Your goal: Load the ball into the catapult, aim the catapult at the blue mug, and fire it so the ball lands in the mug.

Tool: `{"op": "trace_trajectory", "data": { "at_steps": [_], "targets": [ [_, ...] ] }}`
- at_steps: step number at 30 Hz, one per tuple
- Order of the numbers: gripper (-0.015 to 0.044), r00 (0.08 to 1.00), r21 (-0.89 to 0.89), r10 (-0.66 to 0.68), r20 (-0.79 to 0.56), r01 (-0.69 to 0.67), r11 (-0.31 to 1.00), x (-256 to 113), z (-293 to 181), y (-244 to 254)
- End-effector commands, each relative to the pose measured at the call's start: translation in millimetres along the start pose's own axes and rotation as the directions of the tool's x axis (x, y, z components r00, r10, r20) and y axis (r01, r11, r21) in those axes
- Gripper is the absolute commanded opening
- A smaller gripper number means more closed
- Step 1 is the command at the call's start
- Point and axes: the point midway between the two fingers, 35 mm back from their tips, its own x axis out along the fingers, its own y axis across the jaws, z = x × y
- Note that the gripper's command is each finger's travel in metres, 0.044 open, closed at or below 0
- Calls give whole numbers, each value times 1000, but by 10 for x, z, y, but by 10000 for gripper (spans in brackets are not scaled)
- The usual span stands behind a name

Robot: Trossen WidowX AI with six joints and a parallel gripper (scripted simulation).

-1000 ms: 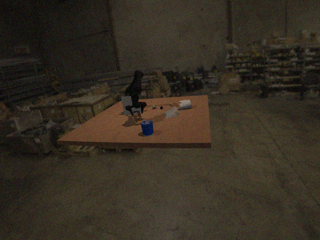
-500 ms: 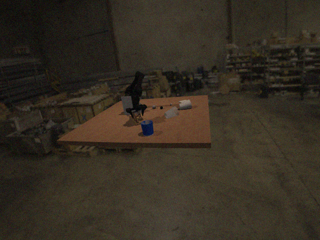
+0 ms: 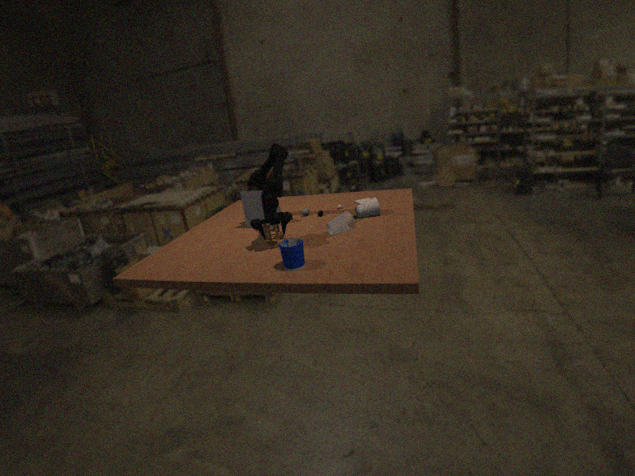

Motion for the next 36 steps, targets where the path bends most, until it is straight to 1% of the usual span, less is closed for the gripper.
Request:
{"op": "trace_trajectory", "data": {
  "at_steps": [1, 2, 13, 19, 21, 23, 25, 36],
  "targets": [
    [440, 1000, 6, 4, -7, -4, 1000, 54, -24, 3],
    [440, 1000, 6, 4, -7, -4, 1000, 54, -24, 3],
    [151, 1000, 1, 0, -3, 0, 1000, 20, -8, -1],
    [111, 1000, 1, 0, -3, 0, 1000, 20, -8, -1],
    [59, 1000, 1, -1, -2, 1, 1000, -91, 0, -1],
    [6, 1000, 2, -1, -1, 1, 1000, -372, 4, -4],
    [0, 1000, 2, -1, -1, 1, 1000, -486, -1, -7],
    [0, 1000, 3, 0, -2, 0, 1000, -374, 9, 2]
  ]
}}
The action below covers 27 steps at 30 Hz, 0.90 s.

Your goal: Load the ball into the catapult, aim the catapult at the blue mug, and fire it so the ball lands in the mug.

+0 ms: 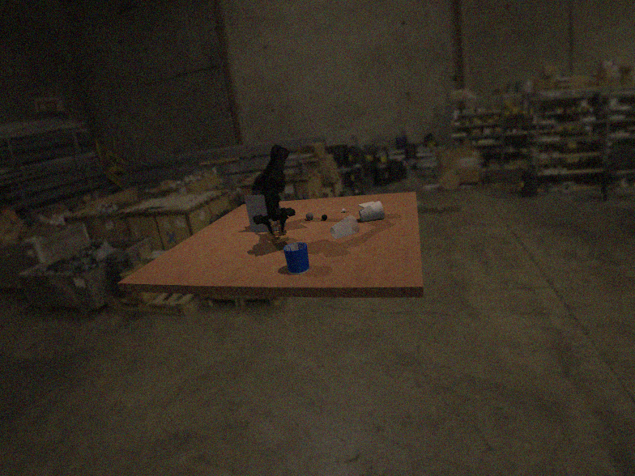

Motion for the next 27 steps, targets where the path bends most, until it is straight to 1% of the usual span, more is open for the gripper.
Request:
{"op": "trace_trajectory", "data": {
  "at_steps": [1, 25, 27],
  "targets": [
    [0, 1000, 1, -1, 1, 1, 1000, 49, 4, 3],
    [0, 1000, 1, 2, -3, -2, 1000, 441, 5, 25],
    [0, 1000, -3, -3, -5, 3, 1000, 408, 1, 12]
  ]
}}
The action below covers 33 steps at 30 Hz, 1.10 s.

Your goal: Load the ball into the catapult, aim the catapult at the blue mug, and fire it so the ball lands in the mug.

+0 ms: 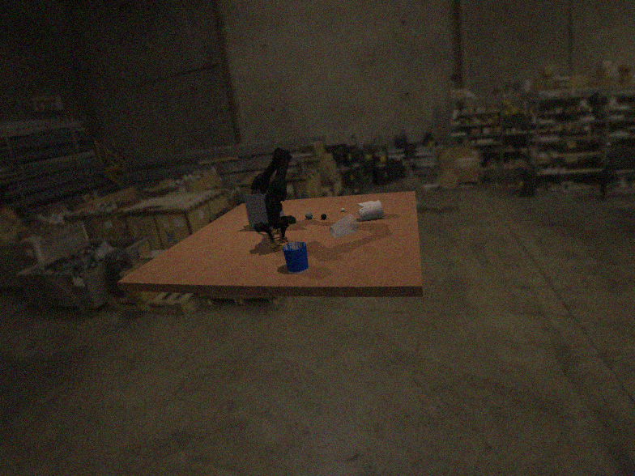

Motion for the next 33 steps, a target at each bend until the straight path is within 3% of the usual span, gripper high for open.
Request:
{"op": "trace_trajectory", "data": {
  "at_steps": [1, 4, 17, 21, 25, 27, 28, 33],
  "targets": [
    [0, 1000, -2, 0, 1, 0, 1000, -8, 3, 1],
    [0, 1000, -2, 0, 1, 0, 1000, -8, 3, 1],
    [341, 1000, -2, 0, 1, 0, 1000, -8, 3, 1],
    [440, 1000, 0, -3, 4, 3, 1000, -420, 32, 1],
    [440, 1000, 1, -4, 4, 4, 1000, -1000, -15, -18],
    [440, 1000, 1, -4, 3, 4, 1000, -1028, -20, -20],
    [440, 1000, 9, 2, 8, -2, 1000, -854, 8, -18],
    [440, 1000, 7, 1, 15, -1, 1000, -964, 17, -18]
  ]
}}
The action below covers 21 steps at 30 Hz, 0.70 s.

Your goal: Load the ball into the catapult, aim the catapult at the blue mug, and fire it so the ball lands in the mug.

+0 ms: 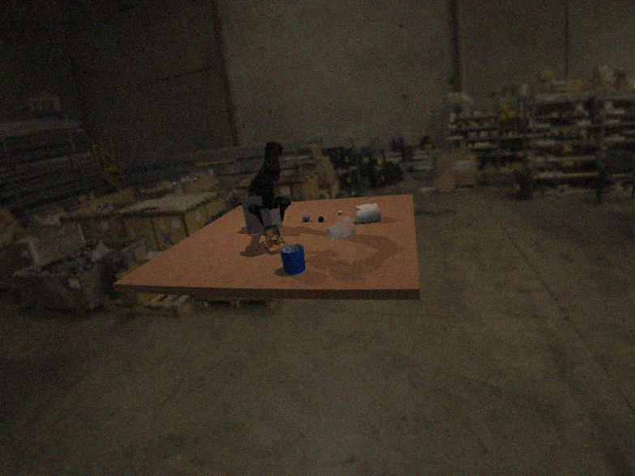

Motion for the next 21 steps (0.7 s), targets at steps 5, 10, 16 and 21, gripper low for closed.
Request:
{"op": "trace_trajectory", "data": {
  "at_steps": [5, 10, 16, 21],
  "targets": [
    [440, 1000, 0, -3, 16, 3, 1000, -571, -26, -25],
    [335, 1000, -24, -9, -6, 9, 1000, -339, -52, 134],
    [300, 998, -179, -48, 30, 53, 982, -317, -116, 778],
    [300, 996, -302, -70, 64, 86, 949, -214, -276, 1483]
  ]
}}
